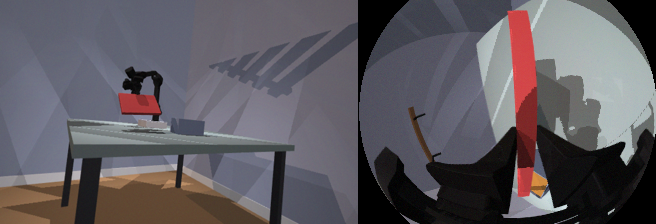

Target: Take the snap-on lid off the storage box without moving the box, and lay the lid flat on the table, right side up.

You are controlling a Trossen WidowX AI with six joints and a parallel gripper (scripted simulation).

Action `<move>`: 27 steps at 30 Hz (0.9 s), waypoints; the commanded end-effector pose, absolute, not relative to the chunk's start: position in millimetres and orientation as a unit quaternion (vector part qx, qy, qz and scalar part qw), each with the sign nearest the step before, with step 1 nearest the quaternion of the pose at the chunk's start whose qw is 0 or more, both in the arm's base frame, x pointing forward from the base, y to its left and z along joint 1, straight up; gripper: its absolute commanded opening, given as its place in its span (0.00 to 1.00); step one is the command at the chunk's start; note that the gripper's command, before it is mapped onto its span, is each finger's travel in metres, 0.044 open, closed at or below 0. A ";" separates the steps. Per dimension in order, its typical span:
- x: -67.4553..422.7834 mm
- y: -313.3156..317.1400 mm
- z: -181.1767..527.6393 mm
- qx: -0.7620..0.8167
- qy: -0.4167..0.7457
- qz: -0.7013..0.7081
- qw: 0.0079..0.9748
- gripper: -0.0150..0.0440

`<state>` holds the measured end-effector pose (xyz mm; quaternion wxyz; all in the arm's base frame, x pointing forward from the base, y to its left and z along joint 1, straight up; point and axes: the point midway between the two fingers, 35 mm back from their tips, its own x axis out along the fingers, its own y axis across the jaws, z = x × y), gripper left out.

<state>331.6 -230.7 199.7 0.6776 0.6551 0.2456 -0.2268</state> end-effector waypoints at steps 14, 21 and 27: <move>332.6 -230.4 187.2 0.655 0.244 -0.223 0.680 0.25; 332.7 -230.5 181.5 0.655 0.244 -0.223 0.680 0.25; 332.8 -230.6 176.7 0.655 0.244 -0.223 0.680 0.25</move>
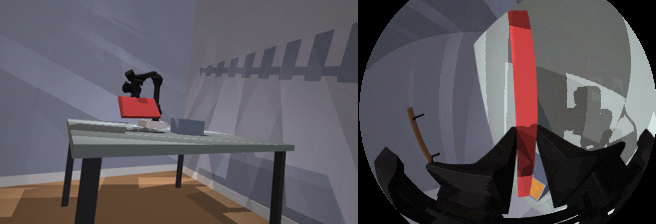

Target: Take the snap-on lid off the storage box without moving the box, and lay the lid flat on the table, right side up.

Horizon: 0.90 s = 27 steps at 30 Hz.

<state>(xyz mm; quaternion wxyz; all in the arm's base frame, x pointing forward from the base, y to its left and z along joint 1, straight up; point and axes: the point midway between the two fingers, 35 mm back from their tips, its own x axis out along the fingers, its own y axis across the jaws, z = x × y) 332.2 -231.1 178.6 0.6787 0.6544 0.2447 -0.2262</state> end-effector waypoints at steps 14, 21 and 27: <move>333.1 -230.9 165.5 0.655 0.244 -0.223 0.680 0.25; 333.2 -231.0 159.9 0.655 0.244 -0.223 0.680 0.25; 333.3 -231.1 155.1 0.655 0.244 -0.223 0.680 0.25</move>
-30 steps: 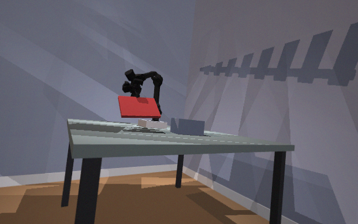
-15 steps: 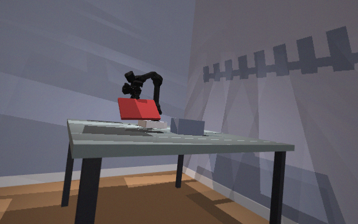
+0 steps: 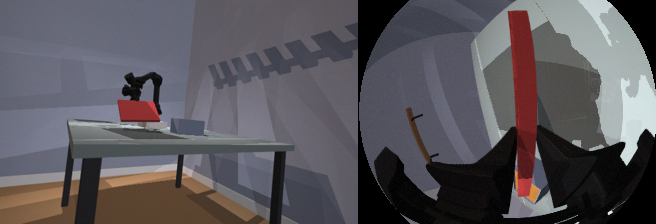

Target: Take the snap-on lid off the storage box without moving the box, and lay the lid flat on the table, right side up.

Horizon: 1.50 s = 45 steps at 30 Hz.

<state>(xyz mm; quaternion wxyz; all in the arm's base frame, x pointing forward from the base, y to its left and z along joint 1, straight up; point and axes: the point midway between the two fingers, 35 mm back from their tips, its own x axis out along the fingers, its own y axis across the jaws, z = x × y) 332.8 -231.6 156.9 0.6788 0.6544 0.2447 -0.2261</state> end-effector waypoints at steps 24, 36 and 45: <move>333.7 -231.5 135.8 0.655 0.244 -0.223 0.680 0.25; 333.9 -231.6 126.1 0.655 0.244 -0.223 0.679 0.25; 334.1 -231.8 118.9 0.655 0.244 -0.223 0.679 0.25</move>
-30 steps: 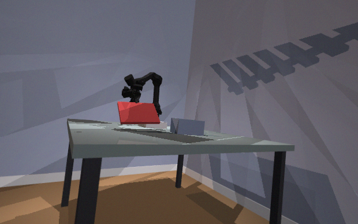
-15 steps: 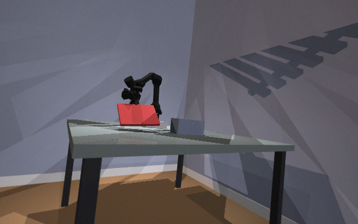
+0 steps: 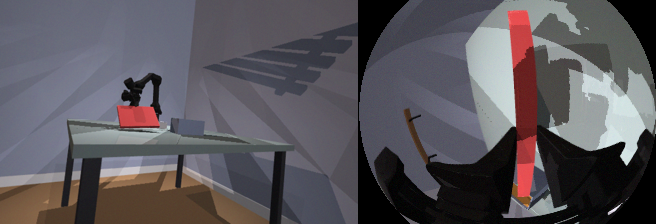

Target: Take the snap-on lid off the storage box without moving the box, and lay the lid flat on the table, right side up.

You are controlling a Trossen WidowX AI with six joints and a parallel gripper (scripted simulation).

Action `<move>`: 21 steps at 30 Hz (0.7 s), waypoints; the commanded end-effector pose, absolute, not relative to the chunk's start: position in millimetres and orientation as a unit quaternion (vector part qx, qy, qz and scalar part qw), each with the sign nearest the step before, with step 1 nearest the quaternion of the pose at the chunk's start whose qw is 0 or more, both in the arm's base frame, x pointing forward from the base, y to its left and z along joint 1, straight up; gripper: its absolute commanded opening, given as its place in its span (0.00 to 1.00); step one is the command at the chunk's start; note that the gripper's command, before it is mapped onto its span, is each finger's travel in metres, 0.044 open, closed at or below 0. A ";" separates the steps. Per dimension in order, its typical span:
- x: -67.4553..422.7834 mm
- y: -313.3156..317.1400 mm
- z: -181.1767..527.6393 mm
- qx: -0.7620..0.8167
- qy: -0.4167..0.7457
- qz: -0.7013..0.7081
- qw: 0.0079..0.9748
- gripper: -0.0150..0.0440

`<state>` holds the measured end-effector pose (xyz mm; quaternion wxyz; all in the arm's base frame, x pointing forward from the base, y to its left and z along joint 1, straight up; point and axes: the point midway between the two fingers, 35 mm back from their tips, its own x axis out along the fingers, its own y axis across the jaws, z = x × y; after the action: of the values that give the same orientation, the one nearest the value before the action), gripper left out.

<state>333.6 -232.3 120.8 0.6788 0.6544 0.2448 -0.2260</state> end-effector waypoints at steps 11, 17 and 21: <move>334.3 -231.9 110.0 0.655 0.244 -0.223 0.679 0.25; 334.4 -232.0 105.2 0.655 0.244 -0.223 0.679 0.25; 334.4 -232.1 102.0 0.655 0.244 -0.223 0.679 0.25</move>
<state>334.7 -233.2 105.7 0.6810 0.6533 0.2428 -0.2244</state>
